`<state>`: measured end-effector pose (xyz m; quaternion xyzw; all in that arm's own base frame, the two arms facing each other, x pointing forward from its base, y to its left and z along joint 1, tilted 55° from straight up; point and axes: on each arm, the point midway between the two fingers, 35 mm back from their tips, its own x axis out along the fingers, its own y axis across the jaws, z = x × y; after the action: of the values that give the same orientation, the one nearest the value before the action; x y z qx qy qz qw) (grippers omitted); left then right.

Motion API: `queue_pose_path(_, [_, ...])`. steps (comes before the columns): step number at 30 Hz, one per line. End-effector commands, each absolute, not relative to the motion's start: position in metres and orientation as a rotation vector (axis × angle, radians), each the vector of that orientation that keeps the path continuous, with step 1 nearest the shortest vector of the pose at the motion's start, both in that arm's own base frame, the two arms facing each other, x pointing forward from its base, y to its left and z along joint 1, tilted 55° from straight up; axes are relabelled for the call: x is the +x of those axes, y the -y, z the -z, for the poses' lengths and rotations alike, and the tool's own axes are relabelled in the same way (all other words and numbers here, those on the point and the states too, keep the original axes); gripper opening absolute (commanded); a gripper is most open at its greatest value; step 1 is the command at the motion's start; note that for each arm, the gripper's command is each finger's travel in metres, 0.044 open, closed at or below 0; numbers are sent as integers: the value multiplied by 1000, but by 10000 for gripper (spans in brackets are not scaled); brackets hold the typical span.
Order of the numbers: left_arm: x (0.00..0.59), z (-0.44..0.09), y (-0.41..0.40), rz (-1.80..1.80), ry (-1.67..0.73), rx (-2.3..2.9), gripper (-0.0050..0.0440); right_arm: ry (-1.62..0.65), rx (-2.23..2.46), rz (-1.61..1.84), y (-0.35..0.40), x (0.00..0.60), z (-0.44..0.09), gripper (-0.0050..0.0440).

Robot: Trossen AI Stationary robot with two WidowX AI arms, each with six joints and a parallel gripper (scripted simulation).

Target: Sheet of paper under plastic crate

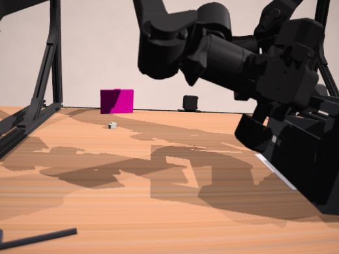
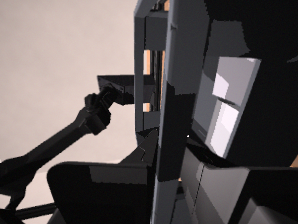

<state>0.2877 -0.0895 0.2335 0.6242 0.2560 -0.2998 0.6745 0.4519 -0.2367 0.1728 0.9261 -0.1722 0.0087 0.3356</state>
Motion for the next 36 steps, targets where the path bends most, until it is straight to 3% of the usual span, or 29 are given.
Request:
queue_pose_path(1, [283,-239,86,672,-567,1404,60,589,2378,-59,267,435,-197,0])
queue_pose_path(36, [264,-258,112,668,-561,1405,60,589,2378,-59,267,435,-197,0])
